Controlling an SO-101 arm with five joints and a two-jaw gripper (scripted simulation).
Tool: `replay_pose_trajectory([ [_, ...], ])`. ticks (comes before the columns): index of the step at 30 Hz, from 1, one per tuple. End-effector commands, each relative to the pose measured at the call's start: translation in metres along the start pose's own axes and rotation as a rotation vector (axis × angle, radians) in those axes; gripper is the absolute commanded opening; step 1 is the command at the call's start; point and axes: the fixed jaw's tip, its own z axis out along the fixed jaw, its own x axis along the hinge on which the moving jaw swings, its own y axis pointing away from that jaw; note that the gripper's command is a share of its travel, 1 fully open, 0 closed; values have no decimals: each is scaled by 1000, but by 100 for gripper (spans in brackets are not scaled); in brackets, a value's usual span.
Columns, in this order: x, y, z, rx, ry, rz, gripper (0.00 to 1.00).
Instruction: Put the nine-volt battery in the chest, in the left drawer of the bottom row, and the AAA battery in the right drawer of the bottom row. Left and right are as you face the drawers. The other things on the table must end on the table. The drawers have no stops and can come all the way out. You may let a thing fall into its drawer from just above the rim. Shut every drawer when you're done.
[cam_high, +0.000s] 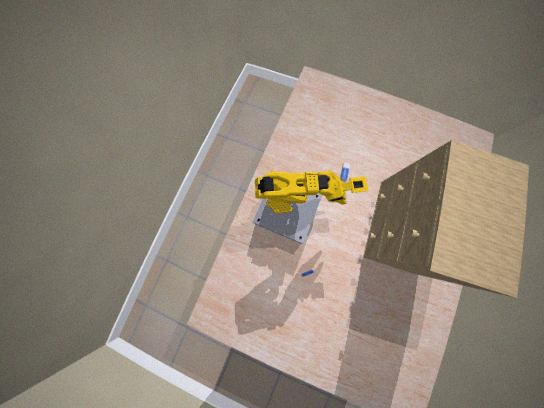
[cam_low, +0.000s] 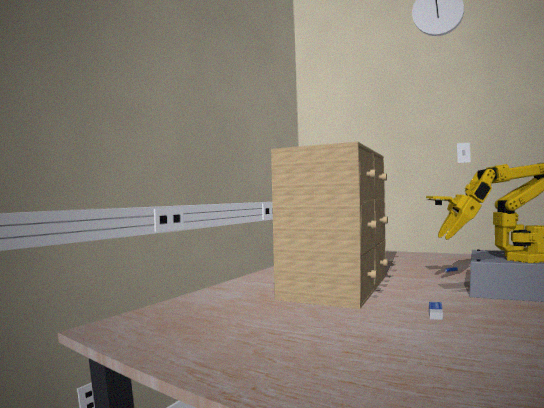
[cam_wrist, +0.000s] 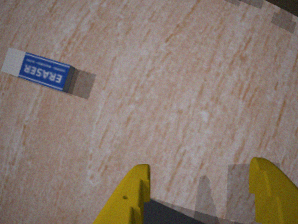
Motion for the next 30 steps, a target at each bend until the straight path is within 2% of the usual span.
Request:
replay_pose_trajectory([
  [1, -4, -6, 10, 19, -21, 27, 21],
  [20, -22, -31, 34, 99, -177, 124, 21],
  [30, -26, -44, 41, 140, -250, 166, 21],
])
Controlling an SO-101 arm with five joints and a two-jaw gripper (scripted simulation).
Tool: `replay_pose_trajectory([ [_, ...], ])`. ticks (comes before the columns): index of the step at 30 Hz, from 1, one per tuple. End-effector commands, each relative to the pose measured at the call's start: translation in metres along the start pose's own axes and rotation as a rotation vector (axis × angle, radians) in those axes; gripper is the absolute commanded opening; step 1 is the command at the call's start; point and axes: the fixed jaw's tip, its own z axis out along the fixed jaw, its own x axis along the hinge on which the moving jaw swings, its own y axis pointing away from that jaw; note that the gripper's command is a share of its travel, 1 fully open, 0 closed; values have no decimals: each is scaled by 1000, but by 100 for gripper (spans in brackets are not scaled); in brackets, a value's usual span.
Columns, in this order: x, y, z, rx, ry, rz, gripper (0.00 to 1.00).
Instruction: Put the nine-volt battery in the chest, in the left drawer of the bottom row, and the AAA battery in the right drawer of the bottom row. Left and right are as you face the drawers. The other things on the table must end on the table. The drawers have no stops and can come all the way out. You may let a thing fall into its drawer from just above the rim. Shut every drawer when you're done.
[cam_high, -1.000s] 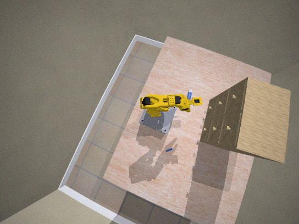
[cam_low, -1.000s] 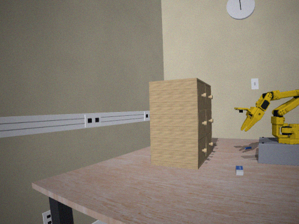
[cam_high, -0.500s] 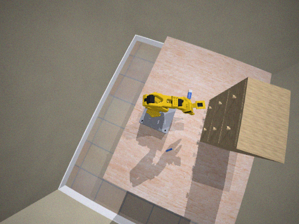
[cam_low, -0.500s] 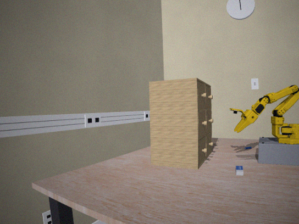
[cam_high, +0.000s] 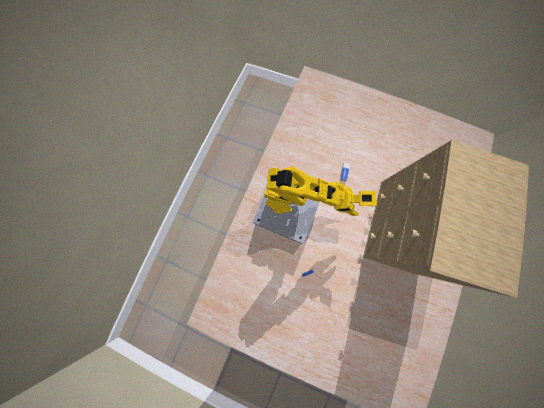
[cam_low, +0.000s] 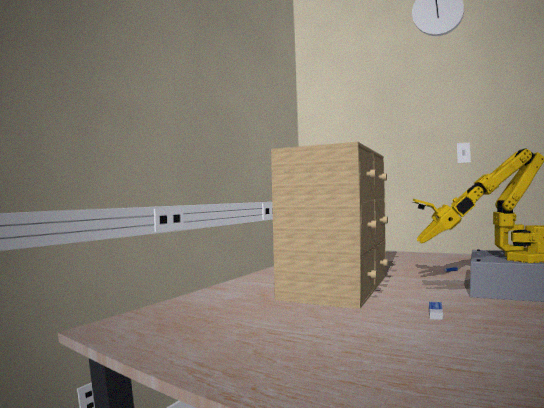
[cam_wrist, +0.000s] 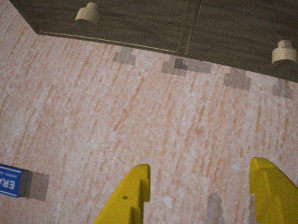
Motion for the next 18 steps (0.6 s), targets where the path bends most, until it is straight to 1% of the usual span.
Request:
replay_pose_trajectory([
  [1, 2, -7, 7, 24, -29, 34, 21],
  [7, 0, -16, 12, 57, -84, 63, 21],
  [9, 0, -16, 12, 57, -84, 63, 21],
  [18, -1, -30, 16, 108, -167, 103, 21],
])
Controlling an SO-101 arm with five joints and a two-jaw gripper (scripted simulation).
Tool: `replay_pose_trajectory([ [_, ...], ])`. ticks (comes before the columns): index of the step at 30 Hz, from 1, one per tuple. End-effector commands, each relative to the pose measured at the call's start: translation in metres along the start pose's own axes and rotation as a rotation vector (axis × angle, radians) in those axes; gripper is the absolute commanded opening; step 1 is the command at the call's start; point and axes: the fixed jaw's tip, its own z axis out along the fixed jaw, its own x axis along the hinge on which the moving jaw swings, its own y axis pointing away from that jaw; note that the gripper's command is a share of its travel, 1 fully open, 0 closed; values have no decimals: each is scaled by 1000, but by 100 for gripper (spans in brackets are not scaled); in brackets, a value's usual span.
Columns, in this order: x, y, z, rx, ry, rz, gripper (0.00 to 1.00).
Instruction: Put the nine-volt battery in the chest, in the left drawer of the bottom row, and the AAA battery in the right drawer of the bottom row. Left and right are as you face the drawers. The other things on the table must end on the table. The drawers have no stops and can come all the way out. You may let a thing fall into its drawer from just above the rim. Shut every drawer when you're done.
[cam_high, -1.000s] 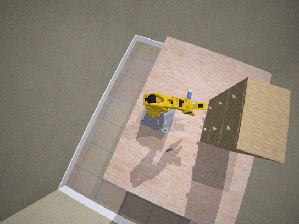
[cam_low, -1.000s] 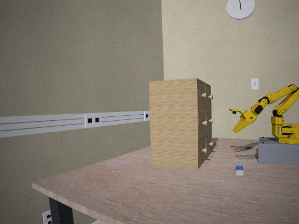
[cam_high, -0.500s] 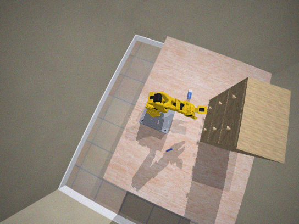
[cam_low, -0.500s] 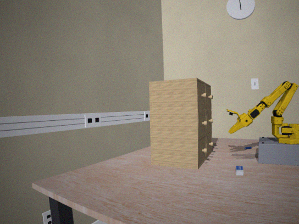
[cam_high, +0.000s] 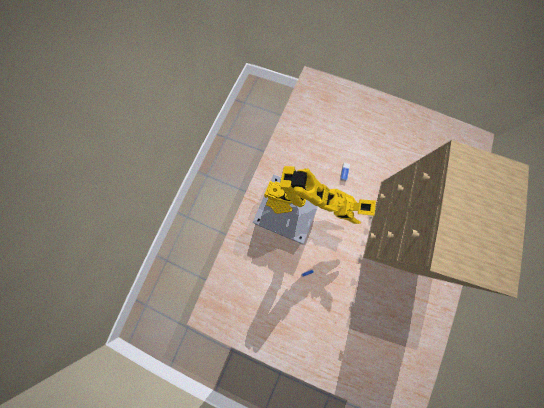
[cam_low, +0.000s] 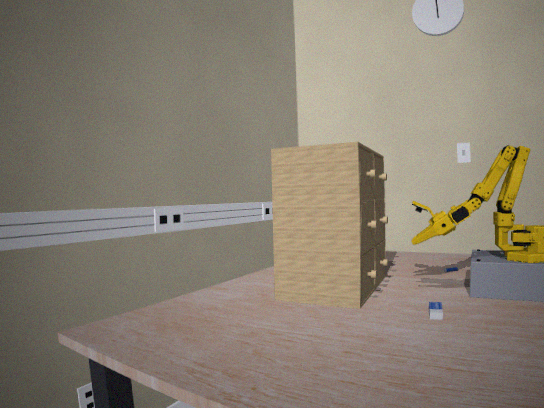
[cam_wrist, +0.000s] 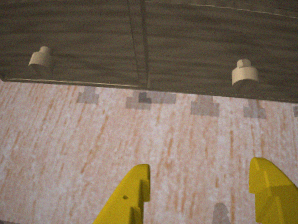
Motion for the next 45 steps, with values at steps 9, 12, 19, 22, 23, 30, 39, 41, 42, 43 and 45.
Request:
replay_pose_trajectory([
  [9, 2, -17, 3, 63, -93, 55, 21],
  [12, 2, -21, 3, 81, -121, 66, 21],
  [19, 1, -32, 0, 123, -186, 90, 21],
  [22, 1, -37, -2, 142, -214, 100, 21],
  [23, 1, -38, -2, 148, -223, 103, 21],
  [30, 1, -38, -2, 149, -225, 103, 21],
  [39, 1, -38, -2, 149, -225, 103, 21],
  [41, 1, -38, -2, 149, -225, 103, 21],
  [42, 1, -38, -2, 149, -225, 103, 21],
  [43, 1, -38, -2, 149, -225, 103, 21],
  [45, 1, -38, -2, 149, -225, 103, 21],
])
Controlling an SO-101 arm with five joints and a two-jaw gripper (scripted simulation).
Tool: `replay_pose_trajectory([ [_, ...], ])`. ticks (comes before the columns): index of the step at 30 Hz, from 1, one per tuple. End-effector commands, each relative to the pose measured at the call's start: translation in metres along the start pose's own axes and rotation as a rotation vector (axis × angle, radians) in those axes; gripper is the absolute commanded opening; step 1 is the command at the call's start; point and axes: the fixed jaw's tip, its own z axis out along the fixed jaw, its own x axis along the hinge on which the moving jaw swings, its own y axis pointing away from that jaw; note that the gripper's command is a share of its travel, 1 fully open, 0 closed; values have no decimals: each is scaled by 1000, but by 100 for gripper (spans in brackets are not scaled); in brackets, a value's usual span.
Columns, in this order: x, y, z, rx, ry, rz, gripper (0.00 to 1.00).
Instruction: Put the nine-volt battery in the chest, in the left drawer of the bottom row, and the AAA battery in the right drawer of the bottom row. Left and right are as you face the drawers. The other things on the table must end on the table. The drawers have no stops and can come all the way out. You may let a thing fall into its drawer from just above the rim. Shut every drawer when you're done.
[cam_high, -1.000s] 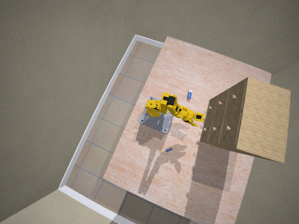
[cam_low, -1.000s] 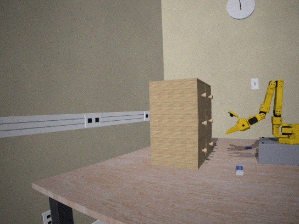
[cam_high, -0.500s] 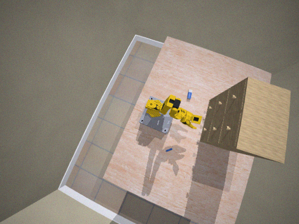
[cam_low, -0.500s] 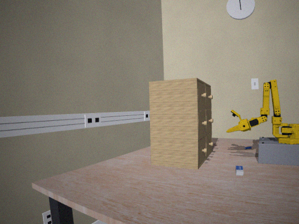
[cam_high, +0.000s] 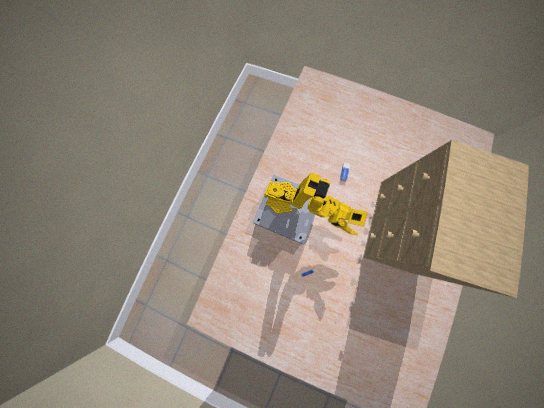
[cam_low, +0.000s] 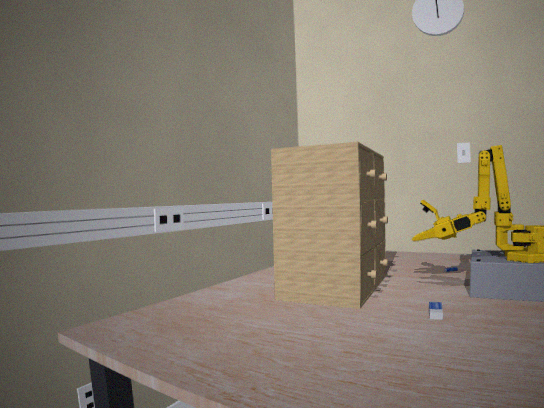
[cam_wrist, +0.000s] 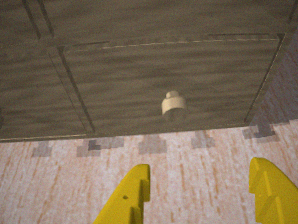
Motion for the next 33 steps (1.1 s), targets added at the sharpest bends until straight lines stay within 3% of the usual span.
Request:
replay_pose_trajectory([
  [1, 3, -2, -1, 9, 11, 13, 21],
  [14, 3, -2, -1, 9, 11, 13, 21],
  [26, 27, 0, 49, -1, 11, 8, 21],
  [33, 28, 0, 50, -1, 11, 8, 21],
])
